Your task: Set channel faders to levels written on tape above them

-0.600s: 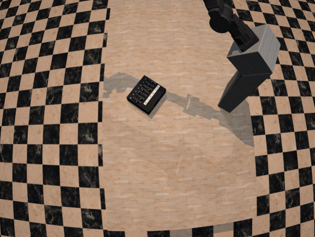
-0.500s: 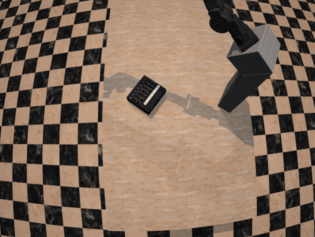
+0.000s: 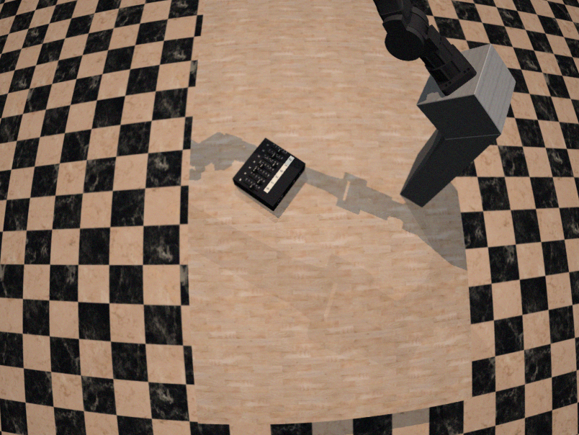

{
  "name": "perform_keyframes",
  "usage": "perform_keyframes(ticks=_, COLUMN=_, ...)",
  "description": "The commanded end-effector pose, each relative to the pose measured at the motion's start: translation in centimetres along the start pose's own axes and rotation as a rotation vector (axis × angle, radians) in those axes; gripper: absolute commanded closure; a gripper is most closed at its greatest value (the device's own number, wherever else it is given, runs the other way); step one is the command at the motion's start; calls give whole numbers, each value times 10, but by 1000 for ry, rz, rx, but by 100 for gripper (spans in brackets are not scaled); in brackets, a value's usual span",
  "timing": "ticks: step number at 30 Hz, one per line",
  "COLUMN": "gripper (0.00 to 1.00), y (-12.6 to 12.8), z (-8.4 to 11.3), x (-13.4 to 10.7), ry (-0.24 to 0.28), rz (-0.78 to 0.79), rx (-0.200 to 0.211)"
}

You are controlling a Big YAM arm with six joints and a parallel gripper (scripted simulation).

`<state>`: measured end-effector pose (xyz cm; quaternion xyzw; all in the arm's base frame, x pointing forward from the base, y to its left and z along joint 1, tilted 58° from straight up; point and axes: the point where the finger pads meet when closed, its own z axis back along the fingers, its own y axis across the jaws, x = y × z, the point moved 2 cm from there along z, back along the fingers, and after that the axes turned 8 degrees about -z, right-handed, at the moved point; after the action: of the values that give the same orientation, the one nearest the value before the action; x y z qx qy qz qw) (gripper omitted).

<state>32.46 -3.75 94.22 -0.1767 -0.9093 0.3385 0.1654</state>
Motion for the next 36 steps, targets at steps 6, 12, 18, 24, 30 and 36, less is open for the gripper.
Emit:
perform_keyframes(ticks=6, gripper=0, y=10, z=3, x=-36, ry=45, rz=-75, rx=-43)
perform_keyframes(ticks=12, gripper=0, y=45, z=32, x=-135, ry=217, rz=-242, rx=-163)
perform_keyframes(ticks=18, gripper=0, y=97, z=71, x=-225, ry=399, rz=-376, rx=-259)
perform_keyframes(ticks=24, gripper=0, y=199, z=154, x=-331, ry=736, rz=-527, rx=-373)
perform_keyframes(ticks=30, gripper=0, y=301, z=238, x=-383, ry=1000, rz=-585, rx=-436)
perform_keyframes(ticks=36, gripper=0, y=424, z=364, x=-400, ry=1407, rz=-585, rx=-435)
